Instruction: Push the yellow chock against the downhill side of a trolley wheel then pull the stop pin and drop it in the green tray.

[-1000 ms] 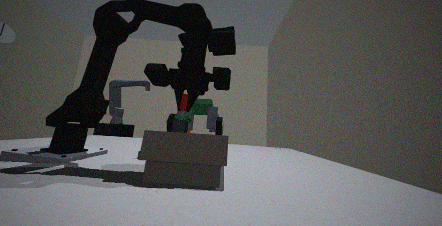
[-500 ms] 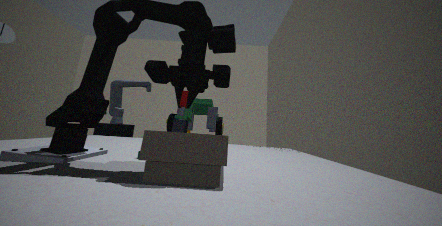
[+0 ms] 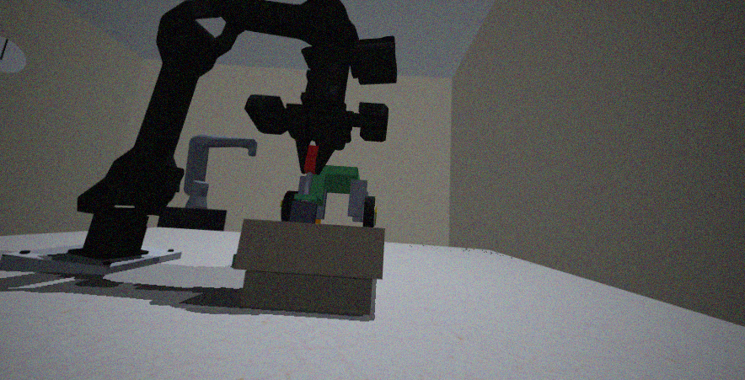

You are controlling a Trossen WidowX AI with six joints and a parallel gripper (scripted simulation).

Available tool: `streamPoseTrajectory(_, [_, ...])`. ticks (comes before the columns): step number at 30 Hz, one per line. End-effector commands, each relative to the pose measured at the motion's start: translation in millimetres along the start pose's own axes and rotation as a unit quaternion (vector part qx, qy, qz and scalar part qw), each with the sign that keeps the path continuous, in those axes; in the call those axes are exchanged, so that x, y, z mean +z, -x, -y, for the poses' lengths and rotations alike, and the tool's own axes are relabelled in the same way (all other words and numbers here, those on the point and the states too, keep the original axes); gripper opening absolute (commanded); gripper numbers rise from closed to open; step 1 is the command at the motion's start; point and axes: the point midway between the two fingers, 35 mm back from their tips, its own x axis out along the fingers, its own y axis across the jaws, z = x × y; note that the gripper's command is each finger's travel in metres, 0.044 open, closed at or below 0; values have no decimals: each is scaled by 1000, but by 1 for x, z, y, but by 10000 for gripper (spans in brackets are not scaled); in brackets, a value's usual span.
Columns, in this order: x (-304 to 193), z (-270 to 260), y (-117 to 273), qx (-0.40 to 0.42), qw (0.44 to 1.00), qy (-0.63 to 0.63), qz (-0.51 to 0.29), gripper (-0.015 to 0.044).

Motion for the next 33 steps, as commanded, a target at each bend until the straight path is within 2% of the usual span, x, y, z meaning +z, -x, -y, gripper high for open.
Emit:
streamPoseTrajectory(1, [-1, 0, 5, -2, 1000, -4, -2, 0])
streamPoseTrajectory(33, [-9, 1, 24, -2, 1000, -4, -2, 0])
